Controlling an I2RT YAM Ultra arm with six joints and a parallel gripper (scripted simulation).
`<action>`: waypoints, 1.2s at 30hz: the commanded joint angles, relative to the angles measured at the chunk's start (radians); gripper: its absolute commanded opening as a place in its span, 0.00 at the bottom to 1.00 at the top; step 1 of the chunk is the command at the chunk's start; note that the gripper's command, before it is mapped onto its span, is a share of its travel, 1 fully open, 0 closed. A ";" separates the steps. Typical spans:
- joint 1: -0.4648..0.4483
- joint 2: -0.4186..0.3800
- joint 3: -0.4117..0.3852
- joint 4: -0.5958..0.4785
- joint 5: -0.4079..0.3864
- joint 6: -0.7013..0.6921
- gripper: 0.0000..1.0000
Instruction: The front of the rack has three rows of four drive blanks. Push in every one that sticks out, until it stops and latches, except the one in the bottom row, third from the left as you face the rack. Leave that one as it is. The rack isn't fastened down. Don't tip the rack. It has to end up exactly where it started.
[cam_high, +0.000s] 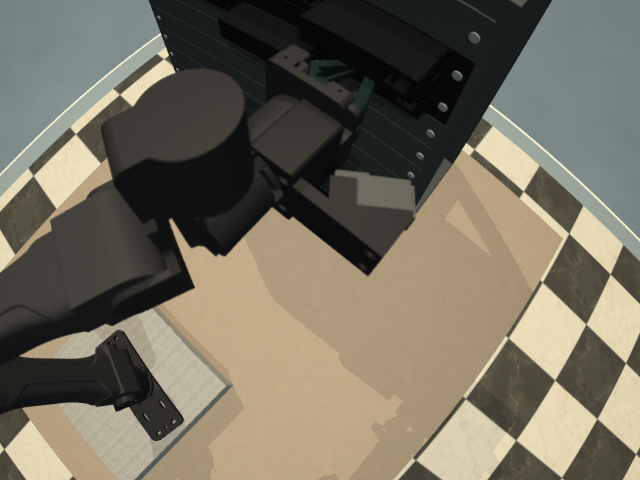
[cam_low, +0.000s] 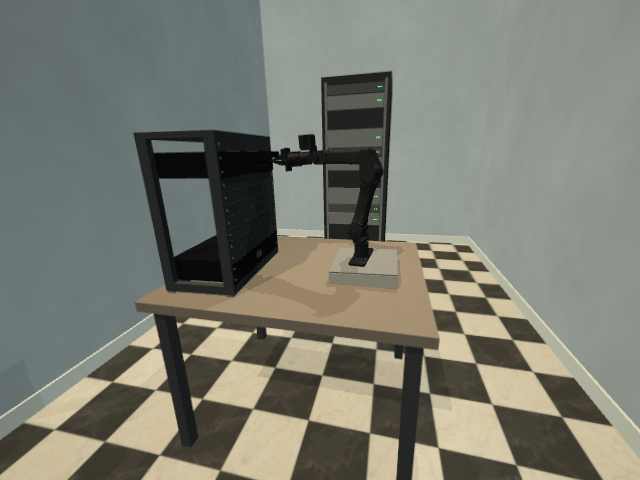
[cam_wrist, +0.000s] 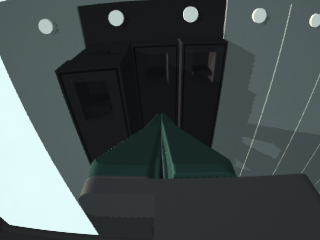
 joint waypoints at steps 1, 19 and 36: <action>0.019 0.018 0.050 0.047 0.014 -0.014 0.00; 0.019 0.018 0.050 0.047 0.014 -0.014 0.00; -0.153 -0.274 -0.143 -0.082 -0.145 -0.004 0.00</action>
